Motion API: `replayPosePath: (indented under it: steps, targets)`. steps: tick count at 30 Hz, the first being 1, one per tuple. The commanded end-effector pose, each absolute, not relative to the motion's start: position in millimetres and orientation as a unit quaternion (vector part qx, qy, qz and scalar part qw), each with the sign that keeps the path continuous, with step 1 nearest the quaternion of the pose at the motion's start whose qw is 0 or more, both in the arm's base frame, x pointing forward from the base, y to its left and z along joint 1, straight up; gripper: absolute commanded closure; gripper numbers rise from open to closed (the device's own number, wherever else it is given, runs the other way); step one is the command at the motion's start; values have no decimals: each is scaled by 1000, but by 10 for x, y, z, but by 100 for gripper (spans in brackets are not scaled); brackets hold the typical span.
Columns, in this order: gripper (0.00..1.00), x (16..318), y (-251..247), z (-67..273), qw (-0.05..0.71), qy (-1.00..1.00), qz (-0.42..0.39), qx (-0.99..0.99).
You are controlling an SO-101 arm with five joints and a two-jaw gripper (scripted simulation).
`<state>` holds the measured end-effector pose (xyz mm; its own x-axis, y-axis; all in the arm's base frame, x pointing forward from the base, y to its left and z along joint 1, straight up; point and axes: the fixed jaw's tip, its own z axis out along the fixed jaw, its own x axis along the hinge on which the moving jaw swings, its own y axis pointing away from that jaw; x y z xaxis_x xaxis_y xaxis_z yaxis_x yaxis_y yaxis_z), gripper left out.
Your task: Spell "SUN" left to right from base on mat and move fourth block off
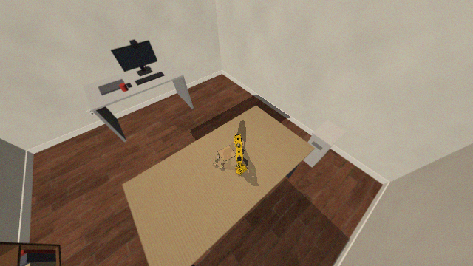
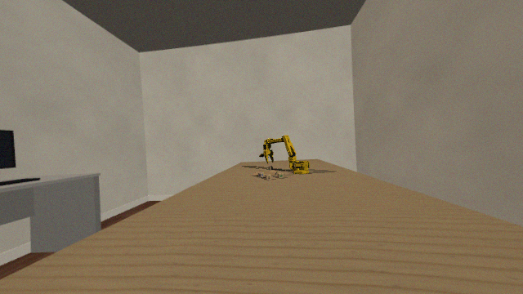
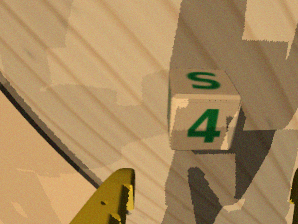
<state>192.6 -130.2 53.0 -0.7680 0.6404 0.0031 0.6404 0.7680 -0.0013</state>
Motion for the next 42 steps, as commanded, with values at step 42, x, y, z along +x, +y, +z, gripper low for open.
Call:
replayPosePath:
  steps: [42]
  targets:
    - [68, 2031, -1358, 371, -38, -939, 11, -341]
